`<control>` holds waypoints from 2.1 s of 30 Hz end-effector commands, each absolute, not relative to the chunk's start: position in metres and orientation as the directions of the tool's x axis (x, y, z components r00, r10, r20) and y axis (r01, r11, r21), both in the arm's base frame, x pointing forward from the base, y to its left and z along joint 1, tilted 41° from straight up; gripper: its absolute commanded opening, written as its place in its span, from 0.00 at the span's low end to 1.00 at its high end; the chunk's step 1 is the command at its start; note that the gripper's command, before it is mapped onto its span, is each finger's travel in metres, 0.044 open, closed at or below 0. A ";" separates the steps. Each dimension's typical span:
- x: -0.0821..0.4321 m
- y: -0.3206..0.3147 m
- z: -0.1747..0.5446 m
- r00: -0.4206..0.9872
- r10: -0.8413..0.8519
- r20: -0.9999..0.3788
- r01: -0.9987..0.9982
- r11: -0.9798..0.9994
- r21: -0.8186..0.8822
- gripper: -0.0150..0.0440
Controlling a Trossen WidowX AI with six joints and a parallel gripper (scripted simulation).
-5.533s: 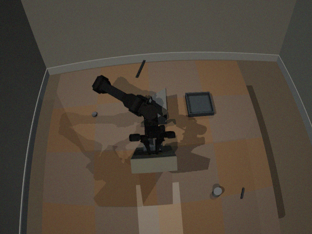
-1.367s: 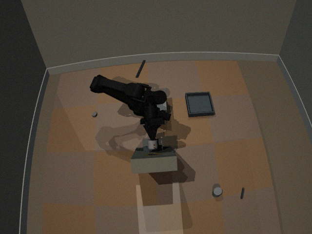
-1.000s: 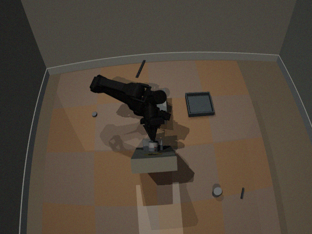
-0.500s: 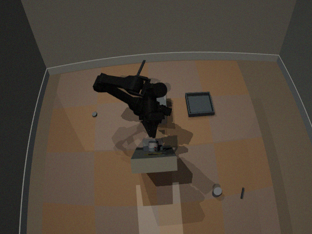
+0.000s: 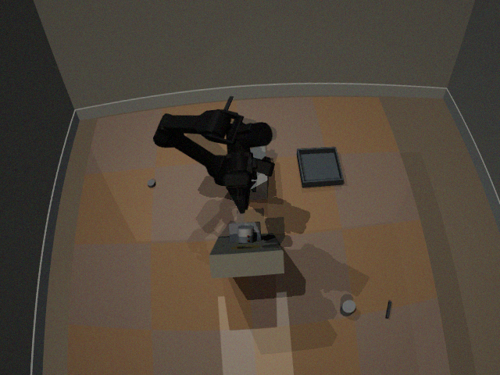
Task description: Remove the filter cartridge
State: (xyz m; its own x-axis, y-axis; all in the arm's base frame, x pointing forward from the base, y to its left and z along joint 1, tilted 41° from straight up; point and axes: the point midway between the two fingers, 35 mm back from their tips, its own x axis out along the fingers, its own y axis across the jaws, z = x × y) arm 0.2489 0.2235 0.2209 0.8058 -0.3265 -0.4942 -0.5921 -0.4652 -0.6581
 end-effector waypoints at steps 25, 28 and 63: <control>0.221 0.155 0.147 0.537 -0.521 -0.663 -0.074 0.754 -0.653 0.77; 0.221 0.155 0.147 0.537 -0.521 -0.663 -0.074 0.754 -0.653 0.77; 0.246 0.132 0.117 0.535 -0.519 -0.666 -0.076 0.756 -0.650 0.68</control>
State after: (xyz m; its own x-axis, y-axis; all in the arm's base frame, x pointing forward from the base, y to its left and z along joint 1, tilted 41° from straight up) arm 0.2460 0.1317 0.1160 0.5349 -0.5202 -0.6658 -0.0755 0.7554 -0.6509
